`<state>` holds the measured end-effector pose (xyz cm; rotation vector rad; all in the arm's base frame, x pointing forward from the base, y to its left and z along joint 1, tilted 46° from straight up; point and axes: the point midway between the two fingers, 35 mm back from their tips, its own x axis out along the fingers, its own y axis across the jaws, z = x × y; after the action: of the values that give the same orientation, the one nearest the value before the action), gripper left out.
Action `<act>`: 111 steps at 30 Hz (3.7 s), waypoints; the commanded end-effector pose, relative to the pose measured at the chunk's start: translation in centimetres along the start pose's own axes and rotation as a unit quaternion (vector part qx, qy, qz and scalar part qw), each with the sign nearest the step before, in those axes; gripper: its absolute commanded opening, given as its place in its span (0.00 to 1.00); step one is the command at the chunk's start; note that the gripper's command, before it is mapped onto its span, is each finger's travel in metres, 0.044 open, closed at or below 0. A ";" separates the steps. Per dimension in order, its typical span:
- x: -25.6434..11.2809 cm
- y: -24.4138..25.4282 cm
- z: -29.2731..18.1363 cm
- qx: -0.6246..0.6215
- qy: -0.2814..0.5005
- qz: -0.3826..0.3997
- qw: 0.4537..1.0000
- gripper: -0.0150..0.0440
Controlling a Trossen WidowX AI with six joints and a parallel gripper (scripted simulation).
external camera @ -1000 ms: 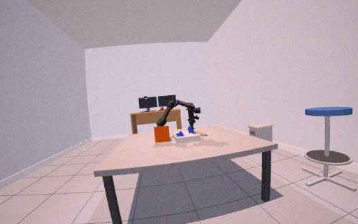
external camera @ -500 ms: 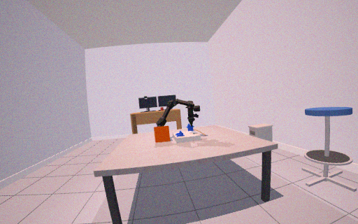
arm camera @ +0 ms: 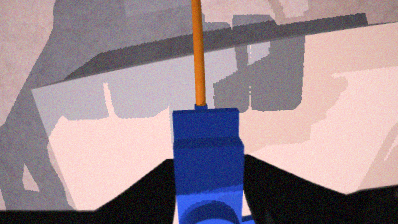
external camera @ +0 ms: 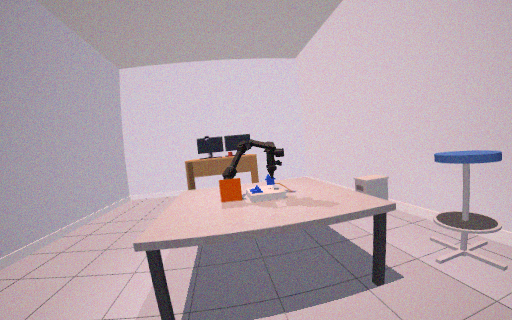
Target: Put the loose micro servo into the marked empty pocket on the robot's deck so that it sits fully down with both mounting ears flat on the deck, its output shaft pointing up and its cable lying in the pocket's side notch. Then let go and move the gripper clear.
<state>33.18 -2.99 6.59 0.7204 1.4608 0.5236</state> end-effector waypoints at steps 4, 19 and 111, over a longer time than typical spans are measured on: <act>-0.2 -0.5 -2.3 -0.001 -0.003 -0.003 1.000 0.25; -0.2 1.4 -4.8 0.000 -0.002 -0.002 1.000 0.25; -0.2 3.9 -5.1 0.986 -0.002 0.002 0.165 0.25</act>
<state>28.54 0.19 9.65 2.4918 1.2985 -2.0066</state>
